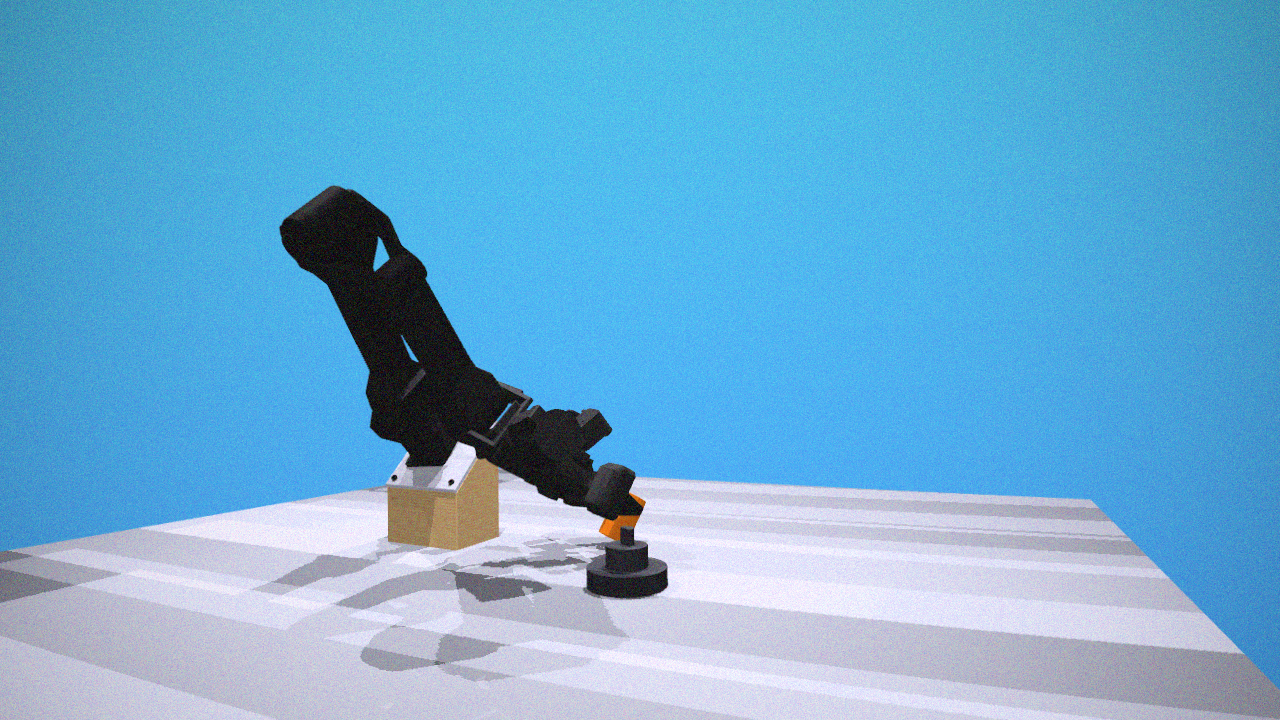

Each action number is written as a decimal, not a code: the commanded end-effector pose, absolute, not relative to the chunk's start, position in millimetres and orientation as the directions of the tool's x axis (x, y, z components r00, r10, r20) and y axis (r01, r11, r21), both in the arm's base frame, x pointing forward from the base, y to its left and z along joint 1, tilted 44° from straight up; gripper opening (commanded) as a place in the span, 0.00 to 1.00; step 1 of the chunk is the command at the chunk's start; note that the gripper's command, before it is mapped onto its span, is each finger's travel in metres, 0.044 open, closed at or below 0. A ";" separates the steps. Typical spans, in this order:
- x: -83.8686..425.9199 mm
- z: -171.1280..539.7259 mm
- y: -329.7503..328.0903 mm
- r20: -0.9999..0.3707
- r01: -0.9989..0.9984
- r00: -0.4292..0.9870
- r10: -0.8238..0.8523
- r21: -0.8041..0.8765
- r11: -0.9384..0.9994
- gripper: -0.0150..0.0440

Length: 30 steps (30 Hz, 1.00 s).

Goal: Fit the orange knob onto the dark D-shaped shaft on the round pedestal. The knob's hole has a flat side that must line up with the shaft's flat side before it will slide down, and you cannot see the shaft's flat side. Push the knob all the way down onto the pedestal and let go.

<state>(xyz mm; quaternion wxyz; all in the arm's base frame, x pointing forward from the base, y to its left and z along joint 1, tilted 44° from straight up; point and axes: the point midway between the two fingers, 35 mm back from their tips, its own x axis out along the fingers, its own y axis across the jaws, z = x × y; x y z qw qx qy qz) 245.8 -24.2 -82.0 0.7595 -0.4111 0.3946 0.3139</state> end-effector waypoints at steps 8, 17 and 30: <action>237.2 -79.5 -32.6 -0.785 -0.804 0.540 0.303 -0.376 0.461 0.56; 233.3 -77.5 -37.3 -0.748 -0.804 0.557 0.361 -0.376 0.461 0.56; 233.5 -76.9 -37.2 -0.746 -0.804 0.558 0.363 -0.376 0.461 0.69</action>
